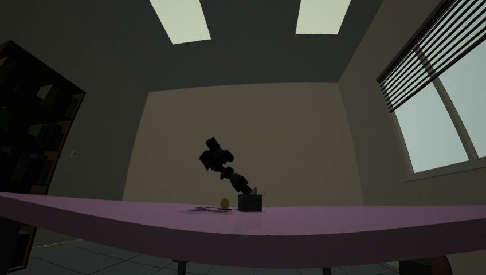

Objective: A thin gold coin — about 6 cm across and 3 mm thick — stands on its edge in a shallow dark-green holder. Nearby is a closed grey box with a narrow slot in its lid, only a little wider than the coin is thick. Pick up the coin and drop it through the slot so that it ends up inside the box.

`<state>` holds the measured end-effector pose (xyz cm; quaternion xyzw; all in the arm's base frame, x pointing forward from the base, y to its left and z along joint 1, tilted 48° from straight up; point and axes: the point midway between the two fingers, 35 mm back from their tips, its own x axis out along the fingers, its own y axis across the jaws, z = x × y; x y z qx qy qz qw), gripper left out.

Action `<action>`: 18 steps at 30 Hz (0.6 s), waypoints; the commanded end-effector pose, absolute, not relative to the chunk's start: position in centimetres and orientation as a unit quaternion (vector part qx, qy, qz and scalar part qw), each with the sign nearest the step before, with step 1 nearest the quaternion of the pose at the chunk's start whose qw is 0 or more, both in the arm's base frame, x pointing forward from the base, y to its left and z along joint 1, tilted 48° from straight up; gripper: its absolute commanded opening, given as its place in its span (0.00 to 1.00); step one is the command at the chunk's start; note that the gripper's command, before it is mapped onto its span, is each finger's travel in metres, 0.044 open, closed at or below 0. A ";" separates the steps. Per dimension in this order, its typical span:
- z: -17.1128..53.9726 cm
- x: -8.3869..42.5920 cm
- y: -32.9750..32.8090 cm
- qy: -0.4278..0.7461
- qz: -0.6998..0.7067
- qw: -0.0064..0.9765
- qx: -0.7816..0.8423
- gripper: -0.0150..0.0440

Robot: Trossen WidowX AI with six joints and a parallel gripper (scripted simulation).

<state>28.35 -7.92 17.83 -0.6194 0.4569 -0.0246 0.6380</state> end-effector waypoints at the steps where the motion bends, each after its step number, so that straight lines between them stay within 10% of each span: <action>1: 17.7 28.3 -7.9 0.461 -0.022 0.637 -0.617 0.89; 9: 13.0 25.7 -6.9 0.655 0.032 0.536 -0.531 0.53; 18: 12.7 24.0 -6.6 0.749 0.021 0.434 -0.501 0.53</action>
